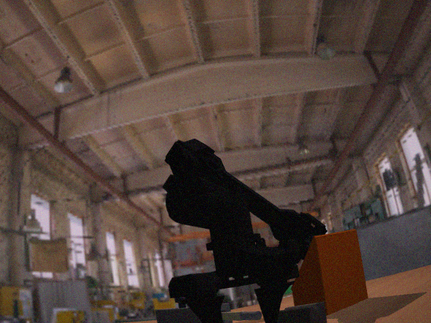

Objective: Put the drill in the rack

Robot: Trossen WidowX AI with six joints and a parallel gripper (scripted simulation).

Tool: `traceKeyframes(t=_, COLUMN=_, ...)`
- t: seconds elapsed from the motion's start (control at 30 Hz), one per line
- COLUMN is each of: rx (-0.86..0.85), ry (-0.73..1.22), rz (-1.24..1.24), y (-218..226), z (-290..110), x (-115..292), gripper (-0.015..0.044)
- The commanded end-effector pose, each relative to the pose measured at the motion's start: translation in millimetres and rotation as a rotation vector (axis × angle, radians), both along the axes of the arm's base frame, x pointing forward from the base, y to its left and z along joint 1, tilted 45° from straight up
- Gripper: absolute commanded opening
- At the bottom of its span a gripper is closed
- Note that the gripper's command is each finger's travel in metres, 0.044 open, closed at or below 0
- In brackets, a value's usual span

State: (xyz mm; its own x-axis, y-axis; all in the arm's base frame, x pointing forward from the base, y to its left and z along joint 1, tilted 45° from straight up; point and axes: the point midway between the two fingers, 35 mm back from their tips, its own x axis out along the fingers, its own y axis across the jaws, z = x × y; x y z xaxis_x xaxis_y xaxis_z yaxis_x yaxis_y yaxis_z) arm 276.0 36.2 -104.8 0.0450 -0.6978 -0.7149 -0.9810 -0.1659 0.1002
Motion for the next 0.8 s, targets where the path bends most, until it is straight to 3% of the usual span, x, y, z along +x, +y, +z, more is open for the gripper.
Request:
traceKeyframes(t=0.0, rx=0.0, ry=0.0, rz=0.0, y=0.3, z=-0.1, x=0.0, gripper=0.0387)
traceKeyframes(t=0.47, rx=0.0, ry=0.0, rz=0.0, y=0.3, z=-0.1, x=0.0, gripper=0.002)
traceKeyframes(t=0.77, rx=-0.004, ry=0.002, rz=0.004, y=1.0, z=0.9, x=-0.6, gripper=0.0)
